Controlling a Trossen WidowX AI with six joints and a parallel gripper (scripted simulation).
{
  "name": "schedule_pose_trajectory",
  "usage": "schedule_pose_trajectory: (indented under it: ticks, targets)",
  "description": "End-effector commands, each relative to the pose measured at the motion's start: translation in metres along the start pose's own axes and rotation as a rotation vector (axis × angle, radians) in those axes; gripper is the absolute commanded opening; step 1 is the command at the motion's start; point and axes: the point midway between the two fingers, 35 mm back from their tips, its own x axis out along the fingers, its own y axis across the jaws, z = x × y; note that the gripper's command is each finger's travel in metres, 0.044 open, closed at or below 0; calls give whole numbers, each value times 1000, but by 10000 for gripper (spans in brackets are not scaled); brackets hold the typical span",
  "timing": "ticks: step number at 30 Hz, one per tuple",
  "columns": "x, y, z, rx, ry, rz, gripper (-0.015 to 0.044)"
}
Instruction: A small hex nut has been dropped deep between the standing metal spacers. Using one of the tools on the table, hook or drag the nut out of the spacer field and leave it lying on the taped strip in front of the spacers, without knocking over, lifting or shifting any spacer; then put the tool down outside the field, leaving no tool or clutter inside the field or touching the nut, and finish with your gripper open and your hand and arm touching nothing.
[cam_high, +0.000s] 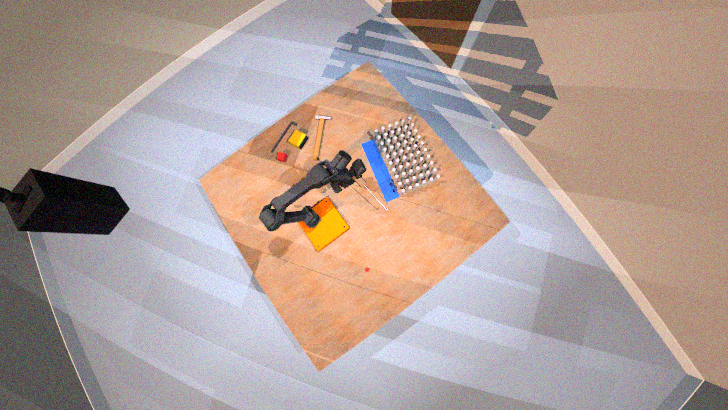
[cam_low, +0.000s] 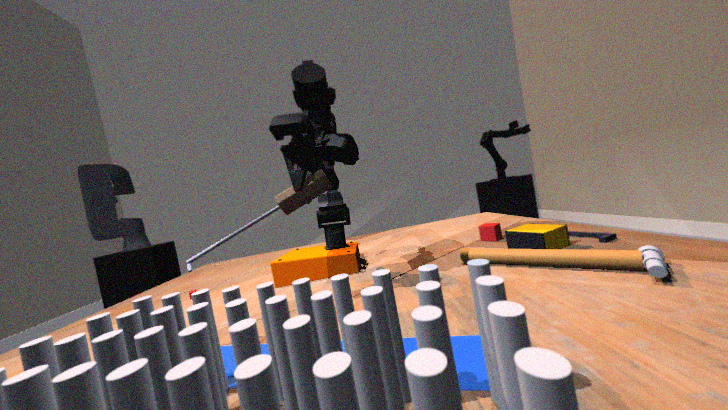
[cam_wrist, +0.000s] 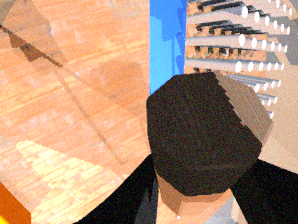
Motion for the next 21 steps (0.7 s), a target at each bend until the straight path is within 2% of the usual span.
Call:
schedule_pose_trajectory:
  ticks: [1,21]
  targets:
    - [-2,3,5,-133,0,-1,0]
    - [-14,18,35,-823,-34,-14,0]
